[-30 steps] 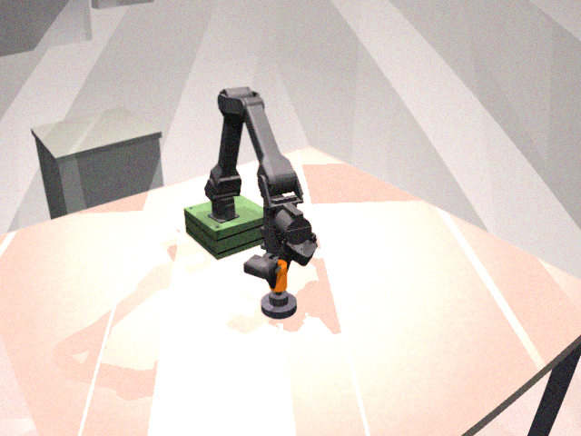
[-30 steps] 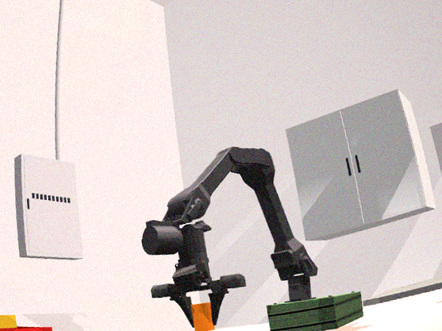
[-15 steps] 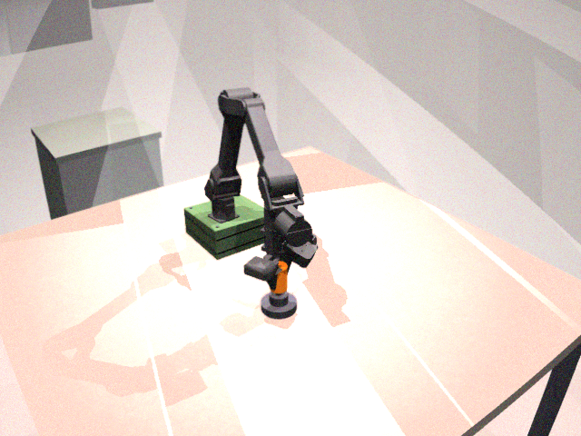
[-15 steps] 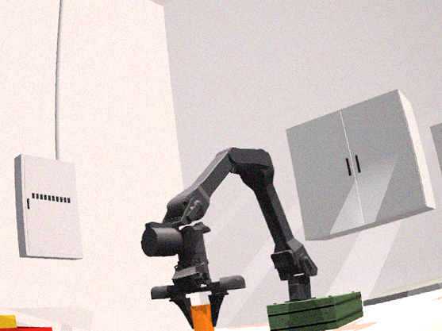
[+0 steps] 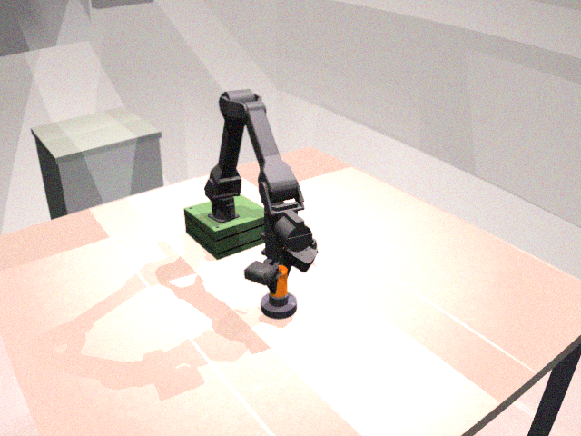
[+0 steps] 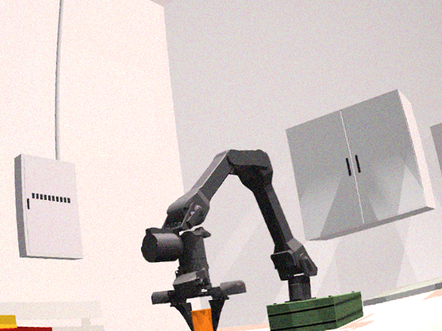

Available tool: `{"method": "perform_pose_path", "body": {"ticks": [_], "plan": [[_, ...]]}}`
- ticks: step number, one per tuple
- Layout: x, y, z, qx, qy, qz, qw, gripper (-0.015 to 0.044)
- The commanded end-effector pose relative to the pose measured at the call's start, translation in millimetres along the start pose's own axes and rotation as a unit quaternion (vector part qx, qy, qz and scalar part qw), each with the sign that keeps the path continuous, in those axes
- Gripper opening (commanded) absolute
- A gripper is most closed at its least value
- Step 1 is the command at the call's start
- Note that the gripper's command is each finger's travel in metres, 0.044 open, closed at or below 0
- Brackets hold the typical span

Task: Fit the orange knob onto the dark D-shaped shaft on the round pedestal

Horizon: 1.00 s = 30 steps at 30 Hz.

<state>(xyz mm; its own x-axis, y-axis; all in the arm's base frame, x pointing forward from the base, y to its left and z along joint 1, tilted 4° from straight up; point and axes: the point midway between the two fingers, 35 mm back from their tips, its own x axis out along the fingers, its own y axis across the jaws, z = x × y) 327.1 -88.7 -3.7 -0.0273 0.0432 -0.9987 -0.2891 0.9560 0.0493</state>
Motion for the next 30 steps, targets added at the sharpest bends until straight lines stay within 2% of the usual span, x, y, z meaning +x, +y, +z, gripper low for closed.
{"method": "perform_pose_path", "body": {"ticks": [1, 11, 27, 28, 30], "plan": [[3.5, -1.4, 2.0, 0.001, -0.004, -0.003, 1.000, 0.0000], [3.2, -0.1, 0.1, 0.000, 0.000, 0.000, 1.000, 0.0000], [3.2, -0.1, 0.1, 0.000, 0.000, 0.000, 1.000, 0.0420], [3.2, -0.1, 0.1, 0.000, 0.000, 0.000, 1.000, 0.0440], [3.2, -0.1, 0.1, 0.000, 0.000, 0.000, 1.000, 0.0440]]}}
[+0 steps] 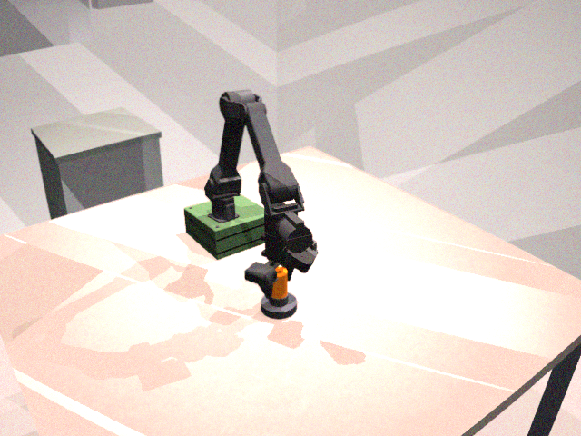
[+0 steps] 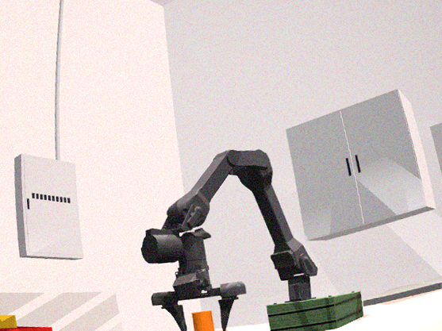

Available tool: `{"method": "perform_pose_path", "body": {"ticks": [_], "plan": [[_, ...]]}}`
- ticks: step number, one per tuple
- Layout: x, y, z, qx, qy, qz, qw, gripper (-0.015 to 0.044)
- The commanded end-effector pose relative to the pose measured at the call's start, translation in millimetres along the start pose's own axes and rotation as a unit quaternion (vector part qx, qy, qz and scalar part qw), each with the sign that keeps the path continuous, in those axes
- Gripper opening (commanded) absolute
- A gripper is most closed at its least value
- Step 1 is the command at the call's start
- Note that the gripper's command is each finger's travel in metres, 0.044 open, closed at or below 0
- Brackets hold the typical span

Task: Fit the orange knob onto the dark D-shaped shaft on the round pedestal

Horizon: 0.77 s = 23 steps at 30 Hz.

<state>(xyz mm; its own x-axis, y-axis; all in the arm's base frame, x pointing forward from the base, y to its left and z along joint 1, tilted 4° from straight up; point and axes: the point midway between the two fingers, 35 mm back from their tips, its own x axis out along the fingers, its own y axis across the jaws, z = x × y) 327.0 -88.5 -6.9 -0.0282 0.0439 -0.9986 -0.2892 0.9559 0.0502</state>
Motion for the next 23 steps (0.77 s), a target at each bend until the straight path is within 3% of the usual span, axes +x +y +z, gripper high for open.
{"method": "perform_pose_path", "body": {"ticks": [1, 7, 13, 23], "plan": [[0.0, -0.1, 0.1, 0.000, 0.000, 0.000, 1.000, 0.0440], [-3.1, -0.4, 0.5, 0.000, 0.000, 0.000, 1.000, 0.0440], [-92.4, 0.2, -0.1, 0.000, 0.000, 0.000, 1.000, 0.0440], [-95.7, -1.5, 3.2, 0.000, 0.000, 0.000, 1.000, 0.0440]]}}
